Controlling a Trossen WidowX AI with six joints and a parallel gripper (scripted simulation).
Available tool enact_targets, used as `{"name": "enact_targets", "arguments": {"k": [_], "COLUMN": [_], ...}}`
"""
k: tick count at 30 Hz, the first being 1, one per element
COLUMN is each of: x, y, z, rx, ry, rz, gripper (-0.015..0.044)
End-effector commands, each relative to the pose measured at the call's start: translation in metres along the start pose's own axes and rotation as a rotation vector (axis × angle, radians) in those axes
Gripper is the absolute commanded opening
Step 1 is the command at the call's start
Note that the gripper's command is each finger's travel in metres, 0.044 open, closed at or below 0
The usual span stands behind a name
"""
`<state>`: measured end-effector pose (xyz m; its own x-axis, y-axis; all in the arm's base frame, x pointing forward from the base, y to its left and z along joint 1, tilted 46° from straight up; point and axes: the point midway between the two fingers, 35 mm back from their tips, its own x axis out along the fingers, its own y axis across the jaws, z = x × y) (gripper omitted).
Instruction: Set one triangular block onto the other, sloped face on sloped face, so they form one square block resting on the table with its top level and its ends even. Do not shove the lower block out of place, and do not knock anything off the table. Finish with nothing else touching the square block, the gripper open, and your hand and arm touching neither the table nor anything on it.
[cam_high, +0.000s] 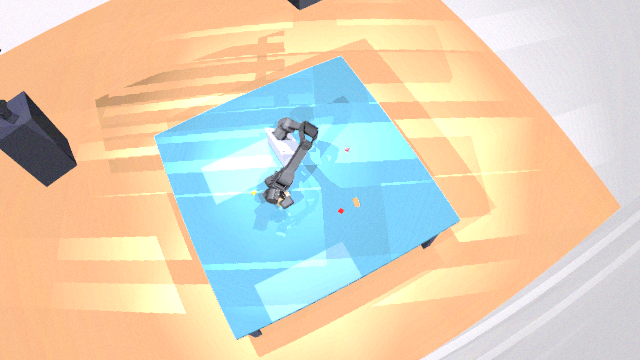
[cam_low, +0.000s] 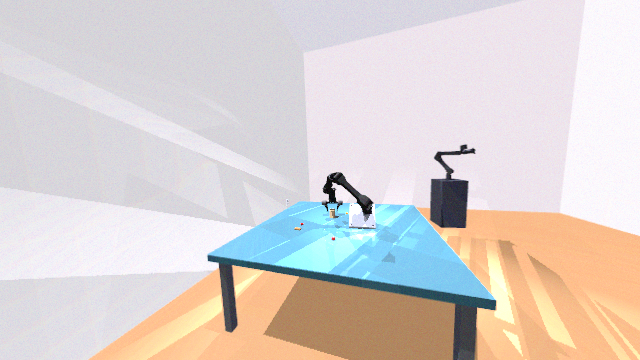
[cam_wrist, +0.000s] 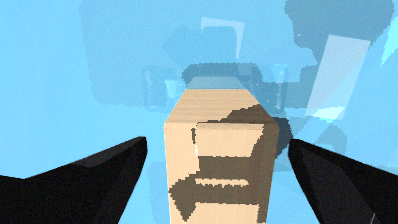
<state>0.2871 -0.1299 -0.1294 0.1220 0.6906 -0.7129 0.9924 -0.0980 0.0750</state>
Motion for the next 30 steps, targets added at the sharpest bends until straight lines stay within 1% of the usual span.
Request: {"name": "enact_targets", "arguments": {"k": [1, 8, 10, 14, 16, 21, 22, 30], "x": [0.0, -0.003, -0.022, -0.087, -0.108, -0.111, -0.104, -0.104], "y": [0.0, 0.0, 0.003, 0.003, 0.0, 0.0, 0.002, 0.002], "z": [0.0, 0.0, 0.002, 0.003, 0.001, 0.001, 0.003, 0.003], "rx": [0.0, 0.0, 0.001, 0.001, 0.001, 0.001, 0.009, 0.009], "ry": [0.0, -0.001, -0.003, -0.006, -0.004, -0.004, -0.011, -0.011], "rz": [0.0, 0.0, 0.0, -0.001, -0.002, -0.002, 0.015, 0.015], "gripper": [0.044, 0.044, 0.044, 0.044, 0.044, 0.044, 0.044, 0.044]}}
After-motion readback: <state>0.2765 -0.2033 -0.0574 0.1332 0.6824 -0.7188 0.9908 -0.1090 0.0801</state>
